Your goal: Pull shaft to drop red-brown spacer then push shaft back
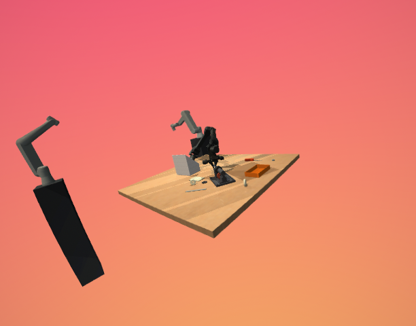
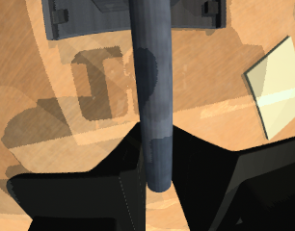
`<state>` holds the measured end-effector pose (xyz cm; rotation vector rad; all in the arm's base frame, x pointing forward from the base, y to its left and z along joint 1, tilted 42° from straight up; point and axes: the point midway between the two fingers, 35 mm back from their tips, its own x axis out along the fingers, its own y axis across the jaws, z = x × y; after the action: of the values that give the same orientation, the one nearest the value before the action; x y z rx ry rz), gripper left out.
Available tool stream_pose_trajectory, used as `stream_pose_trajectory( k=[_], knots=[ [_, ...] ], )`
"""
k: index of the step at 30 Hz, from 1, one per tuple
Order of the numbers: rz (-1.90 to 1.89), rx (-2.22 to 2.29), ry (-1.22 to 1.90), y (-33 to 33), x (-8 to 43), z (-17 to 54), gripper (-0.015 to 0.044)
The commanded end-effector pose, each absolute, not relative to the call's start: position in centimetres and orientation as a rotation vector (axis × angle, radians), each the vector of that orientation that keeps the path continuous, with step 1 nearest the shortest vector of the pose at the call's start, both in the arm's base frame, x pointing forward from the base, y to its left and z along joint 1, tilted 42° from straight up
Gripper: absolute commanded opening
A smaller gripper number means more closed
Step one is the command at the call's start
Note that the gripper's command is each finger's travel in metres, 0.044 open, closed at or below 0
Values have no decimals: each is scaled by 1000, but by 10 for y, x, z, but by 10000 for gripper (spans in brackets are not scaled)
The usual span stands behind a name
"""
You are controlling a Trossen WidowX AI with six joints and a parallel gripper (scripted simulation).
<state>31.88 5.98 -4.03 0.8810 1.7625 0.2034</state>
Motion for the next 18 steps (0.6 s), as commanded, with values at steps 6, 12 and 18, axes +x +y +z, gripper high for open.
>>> stream_pose_trajectory(
  k=[6,12,18],
  knots=[
    [203,881,1763,60,319,-40,0],
    [204,885,1765,59,320,-41,0],
    [204,885,1765,59,322,-42,0]
  ],
)
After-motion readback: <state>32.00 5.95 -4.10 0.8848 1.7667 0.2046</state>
